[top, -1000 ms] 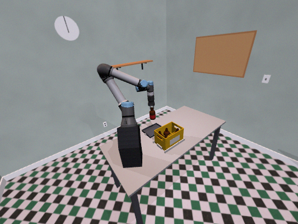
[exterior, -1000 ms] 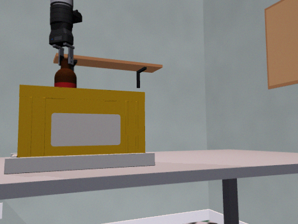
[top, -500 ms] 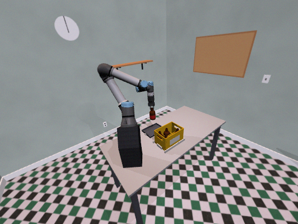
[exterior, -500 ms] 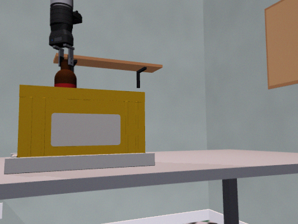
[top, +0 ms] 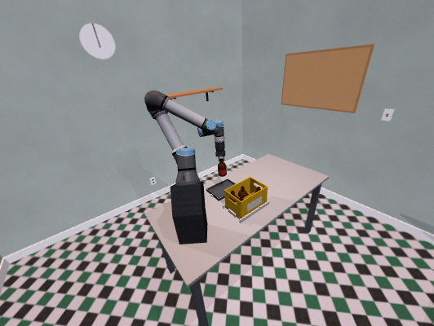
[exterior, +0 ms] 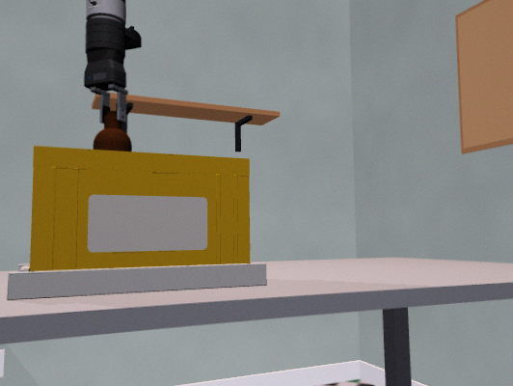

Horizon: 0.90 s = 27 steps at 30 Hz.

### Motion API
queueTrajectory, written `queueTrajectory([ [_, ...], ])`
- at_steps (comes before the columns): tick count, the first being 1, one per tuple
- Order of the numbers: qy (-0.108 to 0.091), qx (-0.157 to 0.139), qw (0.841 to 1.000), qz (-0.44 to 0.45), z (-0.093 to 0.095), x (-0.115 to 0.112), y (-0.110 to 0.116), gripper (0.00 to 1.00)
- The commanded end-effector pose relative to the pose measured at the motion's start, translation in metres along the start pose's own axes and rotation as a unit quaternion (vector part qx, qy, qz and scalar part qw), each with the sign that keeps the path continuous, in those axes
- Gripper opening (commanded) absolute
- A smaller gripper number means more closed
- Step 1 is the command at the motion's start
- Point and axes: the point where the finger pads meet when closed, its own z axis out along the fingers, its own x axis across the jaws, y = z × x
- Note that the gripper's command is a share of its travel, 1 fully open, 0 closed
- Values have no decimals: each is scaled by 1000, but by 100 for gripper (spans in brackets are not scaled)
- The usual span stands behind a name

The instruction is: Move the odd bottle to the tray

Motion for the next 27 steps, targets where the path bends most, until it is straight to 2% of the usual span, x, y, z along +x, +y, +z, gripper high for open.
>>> queueTrajectory([
  [1, 1, 0, 1000, 0, 13, 1, -1, 0],
  [7, 1, 0, 1000, 0, 30, 1, -1, 0],
  [9, 1, 0, 1000, 0, 30, 1, -1, 0],
  [24, 1, 0, 1000, 0, 75, 1, -1, 0],
  [27, 1, 0, 1000, 0, 78, 1, -1, 0],
])
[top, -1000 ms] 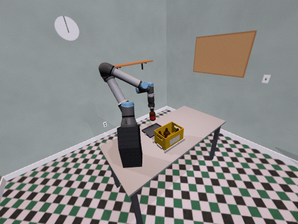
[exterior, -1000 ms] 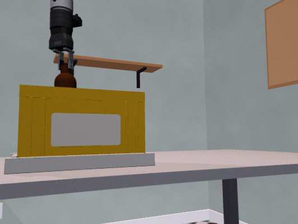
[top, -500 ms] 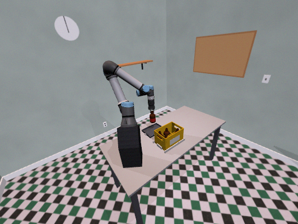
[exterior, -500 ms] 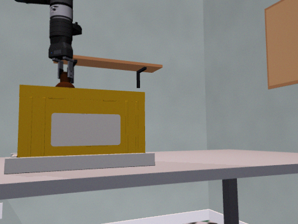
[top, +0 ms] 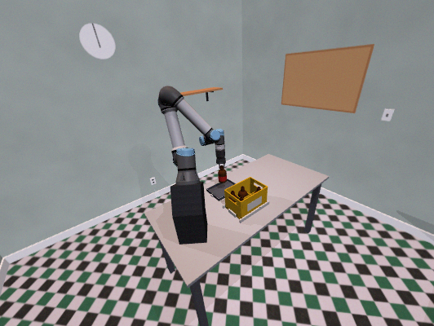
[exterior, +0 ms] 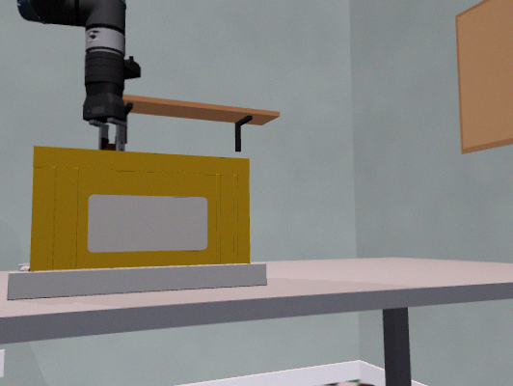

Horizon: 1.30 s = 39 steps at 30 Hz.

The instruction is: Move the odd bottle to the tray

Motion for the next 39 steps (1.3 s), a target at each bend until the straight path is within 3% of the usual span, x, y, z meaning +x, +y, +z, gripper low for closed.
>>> queueTrajectory([
  [1, 3, 1, 1000, 0, 15, 2, -2, 0],
  [14, 3, 1, 1000, 0, 47, 2, -2, 0],
  [39, 3, 1, 1000, 0, 73, 2, -2, 0],
])
